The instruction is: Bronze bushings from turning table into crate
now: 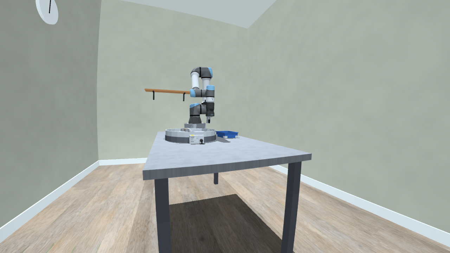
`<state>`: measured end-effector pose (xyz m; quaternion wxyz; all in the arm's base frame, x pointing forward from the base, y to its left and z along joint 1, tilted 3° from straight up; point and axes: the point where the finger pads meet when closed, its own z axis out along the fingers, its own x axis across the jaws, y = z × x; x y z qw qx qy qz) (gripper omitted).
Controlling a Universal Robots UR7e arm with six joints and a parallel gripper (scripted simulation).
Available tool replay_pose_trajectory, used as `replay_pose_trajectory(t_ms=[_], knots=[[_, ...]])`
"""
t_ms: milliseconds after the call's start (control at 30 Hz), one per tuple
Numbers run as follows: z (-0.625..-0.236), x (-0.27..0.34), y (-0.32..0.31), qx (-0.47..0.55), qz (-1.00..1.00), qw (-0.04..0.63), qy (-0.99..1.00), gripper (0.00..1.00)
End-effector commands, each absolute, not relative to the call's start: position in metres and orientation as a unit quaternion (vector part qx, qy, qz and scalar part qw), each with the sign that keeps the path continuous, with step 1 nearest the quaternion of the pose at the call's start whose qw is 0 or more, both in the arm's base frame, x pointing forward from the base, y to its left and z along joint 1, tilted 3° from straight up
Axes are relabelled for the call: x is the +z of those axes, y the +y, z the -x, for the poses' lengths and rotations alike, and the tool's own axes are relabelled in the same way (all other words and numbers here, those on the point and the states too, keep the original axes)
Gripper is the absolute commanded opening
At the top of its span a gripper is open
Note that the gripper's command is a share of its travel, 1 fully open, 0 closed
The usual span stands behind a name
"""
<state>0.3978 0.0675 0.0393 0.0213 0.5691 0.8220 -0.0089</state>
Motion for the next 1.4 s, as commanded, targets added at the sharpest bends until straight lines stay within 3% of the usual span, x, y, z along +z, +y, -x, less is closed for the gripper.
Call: replay_pose_trajectory(t_ms=[0,467,633,1033,1200,1367], knots=[[-0.388,0.04,0.038,-0.009,-0.565,0.022,0.825,0.4],[-0.38,0.04,0.017,-0.009,-0.562,0.022,0.827,0.4],[-0.362,0.041,-0.035,-0.01,-0.554,0.022,0.832,0.4],[-0.362,0.041,-0.035,-0.01,-0.554,0.022,0.832,0.4],[-0.343,0.041,-0.086,-0.01,-0.547,0.022,0.837,0.4],[-0.343,0.041,-0.086,-0.01,-0.547,0.022,0.837,0.4]])
